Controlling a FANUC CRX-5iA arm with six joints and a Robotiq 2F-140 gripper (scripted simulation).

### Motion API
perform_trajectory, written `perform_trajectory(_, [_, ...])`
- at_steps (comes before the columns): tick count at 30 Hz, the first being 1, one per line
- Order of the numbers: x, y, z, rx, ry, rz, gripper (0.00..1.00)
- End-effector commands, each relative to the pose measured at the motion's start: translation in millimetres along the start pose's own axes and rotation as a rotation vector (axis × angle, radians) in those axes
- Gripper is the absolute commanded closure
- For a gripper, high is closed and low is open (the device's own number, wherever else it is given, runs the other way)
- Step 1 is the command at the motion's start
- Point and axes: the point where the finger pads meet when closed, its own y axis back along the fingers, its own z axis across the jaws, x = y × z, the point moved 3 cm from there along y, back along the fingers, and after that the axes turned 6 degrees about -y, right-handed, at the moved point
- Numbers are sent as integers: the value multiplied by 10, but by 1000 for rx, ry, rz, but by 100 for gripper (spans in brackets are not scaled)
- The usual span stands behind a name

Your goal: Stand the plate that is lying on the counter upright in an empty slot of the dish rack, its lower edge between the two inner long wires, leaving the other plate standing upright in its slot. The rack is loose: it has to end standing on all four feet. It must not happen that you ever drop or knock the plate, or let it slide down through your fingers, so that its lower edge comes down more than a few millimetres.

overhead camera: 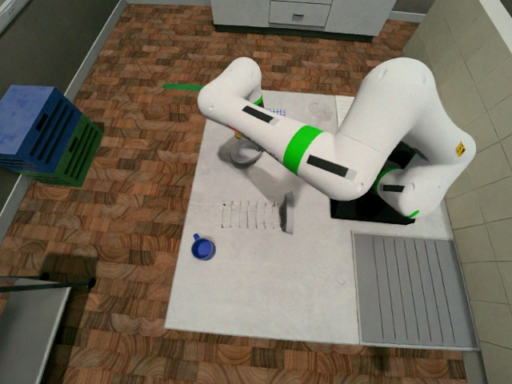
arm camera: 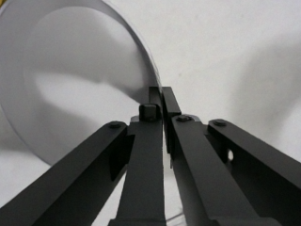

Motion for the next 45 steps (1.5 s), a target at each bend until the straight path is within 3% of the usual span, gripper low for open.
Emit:
perform_trajectory(1, [2, 12, -2, 2, 0, 1, 90])
perform_trajectory(24, [3, 56, 7, 2, 0, 1, 90])
perform_trajectory(34, [5, 139, 25, 2, 0, 1, 90])
perform_trajectory(45, [11, 337, 66, 2, 0, 1, 90])
